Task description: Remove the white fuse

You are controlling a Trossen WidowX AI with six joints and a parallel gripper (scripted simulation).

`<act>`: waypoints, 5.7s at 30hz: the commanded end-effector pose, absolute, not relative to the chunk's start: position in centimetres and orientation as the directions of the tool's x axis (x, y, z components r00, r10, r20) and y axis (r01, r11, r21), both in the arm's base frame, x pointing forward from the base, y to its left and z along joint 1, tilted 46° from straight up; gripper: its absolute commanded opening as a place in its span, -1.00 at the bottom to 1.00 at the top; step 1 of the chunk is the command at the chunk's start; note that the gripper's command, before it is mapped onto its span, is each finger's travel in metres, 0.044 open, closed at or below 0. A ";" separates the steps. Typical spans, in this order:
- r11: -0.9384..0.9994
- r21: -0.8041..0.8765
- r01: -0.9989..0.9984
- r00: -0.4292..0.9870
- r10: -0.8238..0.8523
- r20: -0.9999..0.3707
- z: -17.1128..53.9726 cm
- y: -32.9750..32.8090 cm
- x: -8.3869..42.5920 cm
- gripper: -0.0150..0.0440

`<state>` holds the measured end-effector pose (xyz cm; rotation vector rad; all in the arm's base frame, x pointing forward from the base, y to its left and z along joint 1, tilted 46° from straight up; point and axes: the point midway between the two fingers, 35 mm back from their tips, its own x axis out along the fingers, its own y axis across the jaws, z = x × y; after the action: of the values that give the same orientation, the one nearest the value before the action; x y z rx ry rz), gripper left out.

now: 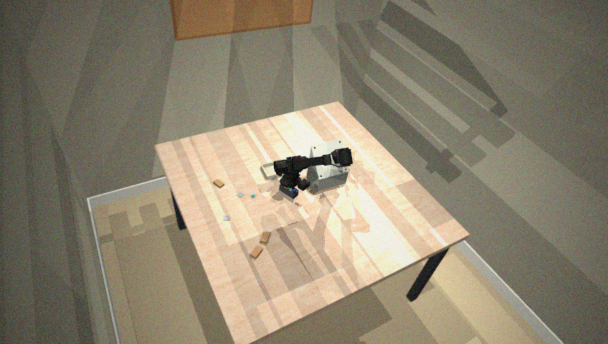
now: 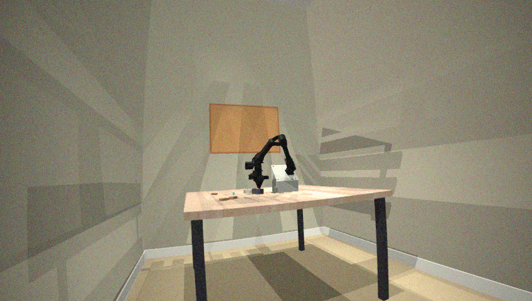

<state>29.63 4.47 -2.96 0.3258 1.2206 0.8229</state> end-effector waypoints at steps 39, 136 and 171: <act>0.678 0.629 -0.380 0.112 0.709 -0.697 -1.5 2.8 29.5 -0.49; 0.686 0.619 -0.382 0.116 0.700 -0.704 -14.3 -11.5 29.8 -0.49; 0.686 0.619 -0.382 0.115 0.700 -0.705 -12.7 -13.0 29.5 0.63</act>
<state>29.57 -12.68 -13.13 0.3225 1.2126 0.8089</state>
